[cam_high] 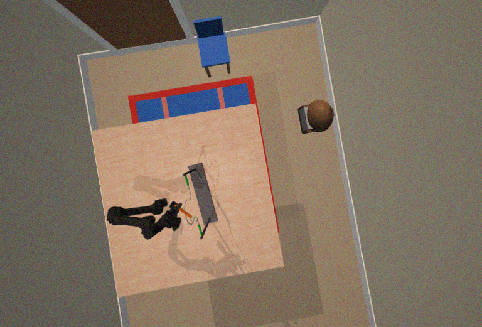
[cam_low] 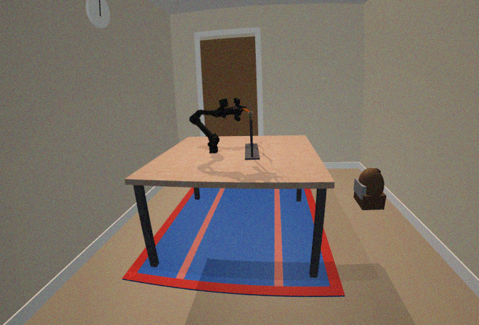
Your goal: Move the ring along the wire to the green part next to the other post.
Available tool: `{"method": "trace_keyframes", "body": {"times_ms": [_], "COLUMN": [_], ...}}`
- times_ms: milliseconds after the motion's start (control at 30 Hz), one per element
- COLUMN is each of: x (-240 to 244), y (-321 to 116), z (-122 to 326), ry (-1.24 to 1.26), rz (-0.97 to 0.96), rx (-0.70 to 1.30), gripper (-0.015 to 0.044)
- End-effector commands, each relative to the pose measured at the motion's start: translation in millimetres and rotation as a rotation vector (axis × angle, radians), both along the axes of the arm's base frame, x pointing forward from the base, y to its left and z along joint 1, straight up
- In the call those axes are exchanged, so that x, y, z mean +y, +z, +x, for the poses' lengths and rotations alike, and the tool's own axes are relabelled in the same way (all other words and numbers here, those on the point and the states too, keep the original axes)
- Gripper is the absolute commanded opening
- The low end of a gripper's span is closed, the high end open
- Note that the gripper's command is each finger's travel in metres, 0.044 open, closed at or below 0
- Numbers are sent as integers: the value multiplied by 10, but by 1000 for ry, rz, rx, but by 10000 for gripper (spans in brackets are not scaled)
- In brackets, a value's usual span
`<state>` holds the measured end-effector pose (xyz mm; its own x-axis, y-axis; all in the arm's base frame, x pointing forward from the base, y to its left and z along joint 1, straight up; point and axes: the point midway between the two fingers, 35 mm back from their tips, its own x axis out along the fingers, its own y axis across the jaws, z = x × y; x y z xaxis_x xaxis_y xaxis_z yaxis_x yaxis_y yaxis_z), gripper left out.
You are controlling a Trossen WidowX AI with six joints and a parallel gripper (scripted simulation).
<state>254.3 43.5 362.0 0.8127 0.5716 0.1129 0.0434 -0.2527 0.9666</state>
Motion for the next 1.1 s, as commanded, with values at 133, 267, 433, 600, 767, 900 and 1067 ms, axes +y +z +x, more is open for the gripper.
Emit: {"method": "trace_keyframes", "body": {"times_ms": [133, 267, 433, 600, 767, 900, 1067], "x": [-33, -40, -42, -41, -38, -36, -35], "y": [121, 138, 141, 134, 117, 100, 78], "z": [-5, -4, -4, -4, -4, -4, -4], "ry": [7, 7, 7, 7, 7, 7, 6], "rz": [18, -5, -43, -103, -170, -228, -299], "rx": [1, 0, -2, -5, -10, -14, -18], "gripper": [-150, -150, -150, -150, -150, -150, -150]}}
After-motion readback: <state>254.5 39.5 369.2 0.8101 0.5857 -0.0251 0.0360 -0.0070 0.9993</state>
